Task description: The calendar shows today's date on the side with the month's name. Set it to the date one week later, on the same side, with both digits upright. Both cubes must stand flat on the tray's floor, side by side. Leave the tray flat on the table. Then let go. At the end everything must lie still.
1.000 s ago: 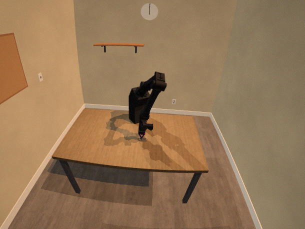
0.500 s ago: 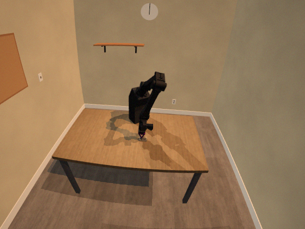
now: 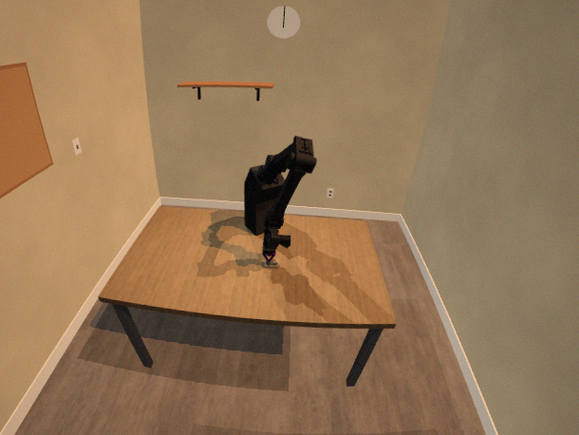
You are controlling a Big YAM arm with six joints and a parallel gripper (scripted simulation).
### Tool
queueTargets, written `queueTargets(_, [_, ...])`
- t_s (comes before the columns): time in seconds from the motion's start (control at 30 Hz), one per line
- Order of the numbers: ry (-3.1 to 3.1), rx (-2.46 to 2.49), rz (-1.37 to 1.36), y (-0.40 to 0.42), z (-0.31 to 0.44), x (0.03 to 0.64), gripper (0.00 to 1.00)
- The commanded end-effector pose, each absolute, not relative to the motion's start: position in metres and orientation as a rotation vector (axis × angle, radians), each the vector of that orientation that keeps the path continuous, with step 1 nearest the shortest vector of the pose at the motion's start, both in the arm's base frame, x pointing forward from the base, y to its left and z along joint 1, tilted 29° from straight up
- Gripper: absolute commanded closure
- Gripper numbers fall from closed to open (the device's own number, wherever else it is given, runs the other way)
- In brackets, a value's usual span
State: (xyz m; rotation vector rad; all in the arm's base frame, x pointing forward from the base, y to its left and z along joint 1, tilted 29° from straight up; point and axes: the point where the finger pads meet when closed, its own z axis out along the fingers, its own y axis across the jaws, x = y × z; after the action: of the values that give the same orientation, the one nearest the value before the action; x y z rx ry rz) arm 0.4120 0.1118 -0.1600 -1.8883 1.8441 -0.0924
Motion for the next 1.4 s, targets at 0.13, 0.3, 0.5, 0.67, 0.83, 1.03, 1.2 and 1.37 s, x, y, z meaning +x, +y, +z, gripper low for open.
queueTargets(0.13, [1.816,-1.868,-0.117,0.117,-0.148,0.422,0.55])
queueTargets(0.3, [1.816,-1.868,-0.117,0.117,-0.149,0.422,0.55])
queueTargets(0.5, [1.832,-1.882,-0.097,0.118,-0.161,0.416,0.55])
queueTargets(0.67, [1.833,-1.883,-0.095,0.120,-0.167,0.418,0.55])
queueTargets(0.83, [1.839,-1.878,-0.097,0.120,-0.174,0.421,0.55])
queueTargets(1.03, [1.836,-1.880,-0.096,0.123,-0.181,0.424,0.55])
queueTargets(1.2, [1.840,-1.876,-0.098,0.122,-0.184,0.426,0.55])
queueTargets(1.37, [1.830,-1.876,-0.104,0.124,-0.180,0.429,0.55])
